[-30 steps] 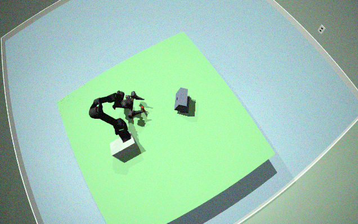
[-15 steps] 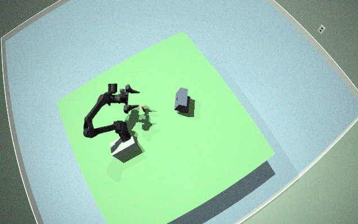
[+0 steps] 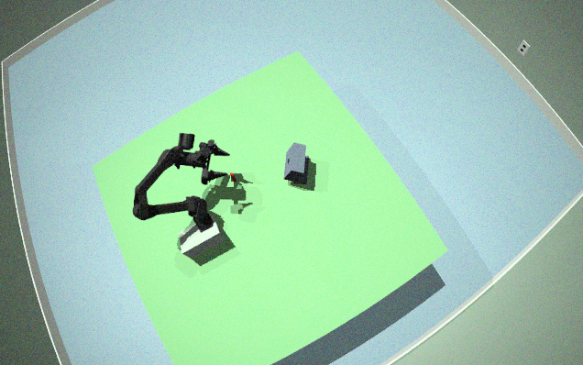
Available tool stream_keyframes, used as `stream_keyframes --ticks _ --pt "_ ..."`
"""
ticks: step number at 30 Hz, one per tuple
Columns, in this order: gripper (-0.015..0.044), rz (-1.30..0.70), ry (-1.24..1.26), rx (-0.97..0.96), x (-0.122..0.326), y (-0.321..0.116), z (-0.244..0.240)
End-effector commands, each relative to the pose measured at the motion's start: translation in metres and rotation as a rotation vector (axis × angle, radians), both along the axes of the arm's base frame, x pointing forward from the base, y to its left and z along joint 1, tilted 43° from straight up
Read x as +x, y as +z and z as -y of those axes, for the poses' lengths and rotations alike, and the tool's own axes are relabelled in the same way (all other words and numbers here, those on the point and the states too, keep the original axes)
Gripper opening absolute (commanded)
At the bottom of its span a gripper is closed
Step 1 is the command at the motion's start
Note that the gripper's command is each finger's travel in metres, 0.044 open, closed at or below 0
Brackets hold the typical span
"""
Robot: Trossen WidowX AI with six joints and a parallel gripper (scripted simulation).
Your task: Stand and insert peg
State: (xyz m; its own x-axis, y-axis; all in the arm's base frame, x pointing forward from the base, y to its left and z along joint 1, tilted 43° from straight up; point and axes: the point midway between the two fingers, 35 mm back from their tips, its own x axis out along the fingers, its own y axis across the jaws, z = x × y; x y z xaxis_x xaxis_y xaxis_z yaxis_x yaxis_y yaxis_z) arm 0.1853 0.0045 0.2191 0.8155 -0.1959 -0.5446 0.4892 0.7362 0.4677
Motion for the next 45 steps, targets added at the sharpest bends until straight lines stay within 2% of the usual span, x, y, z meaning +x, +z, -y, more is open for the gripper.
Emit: stream_keyframes --ticks 1,14,26,35,45 --pt "0.044 -0.13 0.063 -0.04 0.002 -0.011 -0.004" --pt "0.044 -0.517 0.263 -0.027 0.0 -0.045 -0.016" --pt "0.044 -0.794 0.462 0.173 -0.005 -0.062 -0.029" --pt "0.044 -0.886 0.595 0.425 0.001 -0.06 -0.037" --pt "0.044 -0.847 0.689 0.734 0.02 -0.047 -0.038"
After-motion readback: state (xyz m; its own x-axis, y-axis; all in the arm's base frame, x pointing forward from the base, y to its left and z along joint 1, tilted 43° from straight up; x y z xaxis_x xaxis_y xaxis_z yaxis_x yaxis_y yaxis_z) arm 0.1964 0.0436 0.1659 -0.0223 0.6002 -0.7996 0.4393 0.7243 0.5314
